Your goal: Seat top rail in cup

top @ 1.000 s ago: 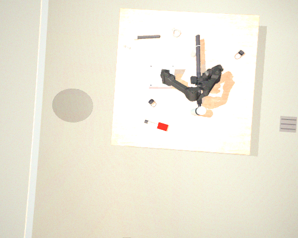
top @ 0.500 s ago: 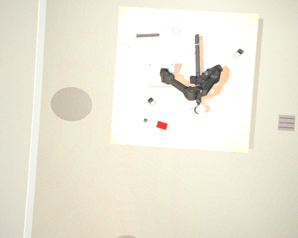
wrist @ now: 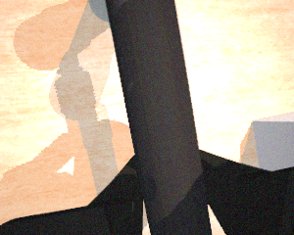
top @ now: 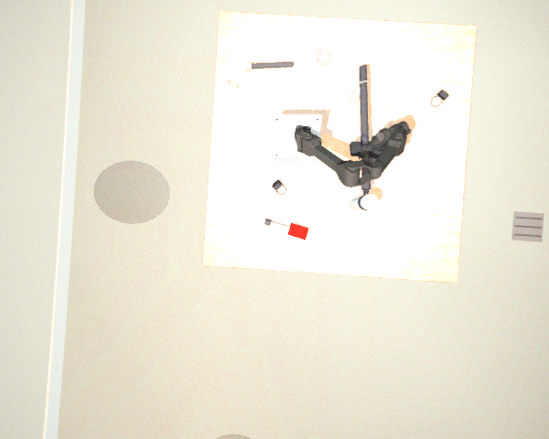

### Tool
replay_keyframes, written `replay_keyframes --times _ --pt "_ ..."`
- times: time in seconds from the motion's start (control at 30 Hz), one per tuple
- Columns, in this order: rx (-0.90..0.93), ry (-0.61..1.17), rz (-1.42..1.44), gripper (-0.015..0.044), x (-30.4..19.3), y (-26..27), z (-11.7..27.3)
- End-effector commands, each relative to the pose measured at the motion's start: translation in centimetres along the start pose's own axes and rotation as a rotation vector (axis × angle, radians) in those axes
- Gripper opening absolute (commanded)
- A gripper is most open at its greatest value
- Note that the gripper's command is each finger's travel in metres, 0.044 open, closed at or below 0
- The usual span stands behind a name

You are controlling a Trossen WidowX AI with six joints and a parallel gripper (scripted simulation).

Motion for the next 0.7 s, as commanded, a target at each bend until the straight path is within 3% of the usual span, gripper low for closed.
replay_keyframes --times 0.0,0.57,0.67 --pt "0.016 -0.006 -0.004 0.0 0.47 0.11 0.42" --pt "-0.001 0.0 0.0 0.0 0.46 0.02 -0.05" --pt "-0.001 0.0 0.0 0.0079 0.46 0.02 -0.05"
Point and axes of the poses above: the point midway between the two fingers, 35 mm back from their tips, its own z axis back along the fingers, its own y axis across the jaws, x = y × z, the point moved 7 cm from there along z, back along the fingers, and after that the axes turned 1 degree about z, right-handed, at the moved point
